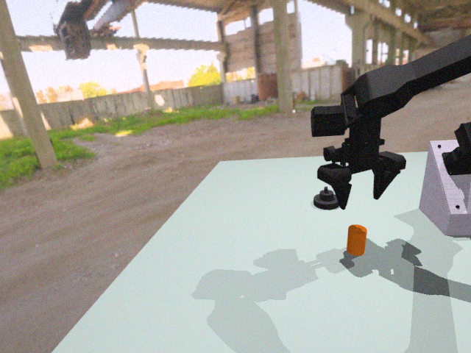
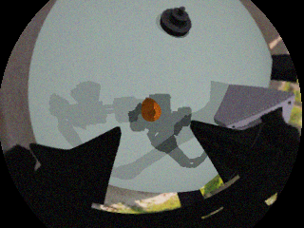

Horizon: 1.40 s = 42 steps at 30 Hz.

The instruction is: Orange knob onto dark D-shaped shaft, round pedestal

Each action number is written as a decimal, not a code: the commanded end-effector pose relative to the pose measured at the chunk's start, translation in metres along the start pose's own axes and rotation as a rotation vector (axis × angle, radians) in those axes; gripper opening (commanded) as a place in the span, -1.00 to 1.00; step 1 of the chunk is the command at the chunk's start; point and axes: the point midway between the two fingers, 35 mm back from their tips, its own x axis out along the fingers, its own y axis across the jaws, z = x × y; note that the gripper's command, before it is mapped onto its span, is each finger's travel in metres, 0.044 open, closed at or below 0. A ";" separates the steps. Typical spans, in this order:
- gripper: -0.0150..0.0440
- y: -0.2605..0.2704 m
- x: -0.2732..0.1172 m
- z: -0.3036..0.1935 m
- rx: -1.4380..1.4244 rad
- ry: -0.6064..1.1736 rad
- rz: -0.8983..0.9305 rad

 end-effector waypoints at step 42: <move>1.00 0.001 0.052 -0.001 -1.194 0.002 0.008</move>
